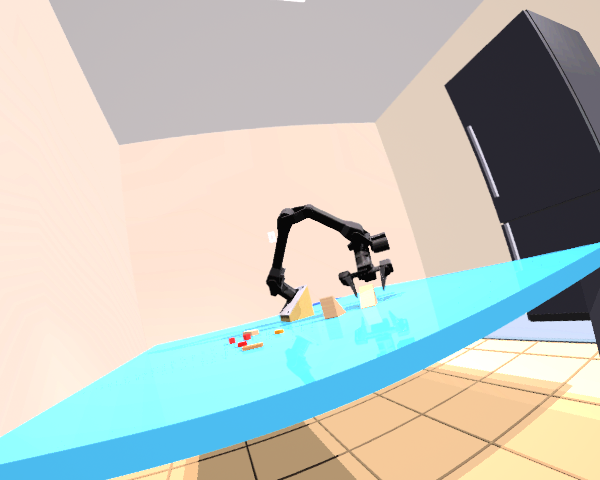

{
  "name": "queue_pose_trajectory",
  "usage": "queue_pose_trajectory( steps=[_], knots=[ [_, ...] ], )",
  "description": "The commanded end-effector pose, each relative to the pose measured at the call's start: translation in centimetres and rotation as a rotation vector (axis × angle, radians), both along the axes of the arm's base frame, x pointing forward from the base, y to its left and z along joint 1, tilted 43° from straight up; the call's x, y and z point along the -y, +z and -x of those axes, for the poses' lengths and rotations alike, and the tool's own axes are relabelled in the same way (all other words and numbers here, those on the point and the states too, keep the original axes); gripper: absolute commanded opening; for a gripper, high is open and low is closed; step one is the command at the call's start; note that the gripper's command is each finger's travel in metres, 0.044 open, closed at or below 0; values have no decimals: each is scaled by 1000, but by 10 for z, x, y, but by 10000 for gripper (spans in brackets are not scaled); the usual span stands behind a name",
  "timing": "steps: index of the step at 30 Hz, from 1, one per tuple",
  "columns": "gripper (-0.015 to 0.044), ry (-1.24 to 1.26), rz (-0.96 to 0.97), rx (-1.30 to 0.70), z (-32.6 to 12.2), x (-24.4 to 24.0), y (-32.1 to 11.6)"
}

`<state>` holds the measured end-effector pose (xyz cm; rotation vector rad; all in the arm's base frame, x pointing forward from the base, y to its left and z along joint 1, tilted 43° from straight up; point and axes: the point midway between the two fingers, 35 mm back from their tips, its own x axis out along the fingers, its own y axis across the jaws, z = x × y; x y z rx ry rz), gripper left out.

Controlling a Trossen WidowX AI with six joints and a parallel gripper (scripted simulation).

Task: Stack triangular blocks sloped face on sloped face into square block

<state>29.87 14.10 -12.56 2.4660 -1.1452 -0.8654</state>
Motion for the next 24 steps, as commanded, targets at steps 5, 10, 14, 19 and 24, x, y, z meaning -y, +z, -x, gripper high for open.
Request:
queue_pose_trajectory(
  steps=[5,10,14,19,24],
  knots=[
    [440,4,10,1,-5,12,-1],
    [440,4,15,2,-9,19,-3],
    [440,3,19,3,-11,25,-5],
    [440,2,23,4,-13,30,-6],
    [309,2,23,4,-13,30,-6]
  ],
)
